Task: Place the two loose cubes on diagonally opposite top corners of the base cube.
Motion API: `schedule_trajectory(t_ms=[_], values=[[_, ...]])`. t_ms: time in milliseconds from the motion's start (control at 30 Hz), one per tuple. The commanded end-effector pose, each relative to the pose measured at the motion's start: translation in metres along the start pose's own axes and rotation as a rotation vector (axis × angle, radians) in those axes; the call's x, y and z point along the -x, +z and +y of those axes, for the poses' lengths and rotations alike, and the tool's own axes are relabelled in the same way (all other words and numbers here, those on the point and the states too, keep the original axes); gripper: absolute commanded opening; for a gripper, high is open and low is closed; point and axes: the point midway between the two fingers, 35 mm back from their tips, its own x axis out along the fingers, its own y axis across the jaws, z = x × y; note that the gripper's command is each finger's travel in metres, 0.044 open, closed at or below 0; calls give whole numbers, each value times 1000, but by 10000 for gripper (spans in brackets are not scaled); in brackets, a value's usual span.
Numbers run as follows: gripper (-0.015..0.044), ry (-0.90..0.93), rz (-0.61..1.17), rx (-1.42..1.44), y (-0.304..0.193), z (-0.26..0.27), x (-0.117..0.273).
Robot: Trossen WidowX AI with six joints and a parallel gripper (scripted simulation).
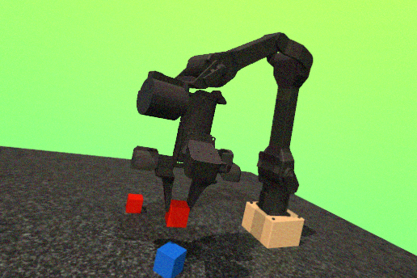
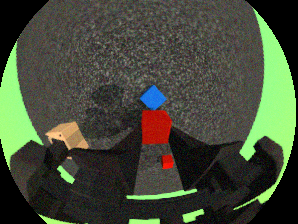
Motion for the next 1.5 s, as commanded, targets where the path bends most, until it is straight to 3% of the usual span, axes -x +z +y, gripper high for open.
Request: schedule_trajectory(t_ms=[0, 1467], values=[[105, -4, 4, -16, 6, -1, -2], [105, -4, 4, -10, 6, -1, -30]])
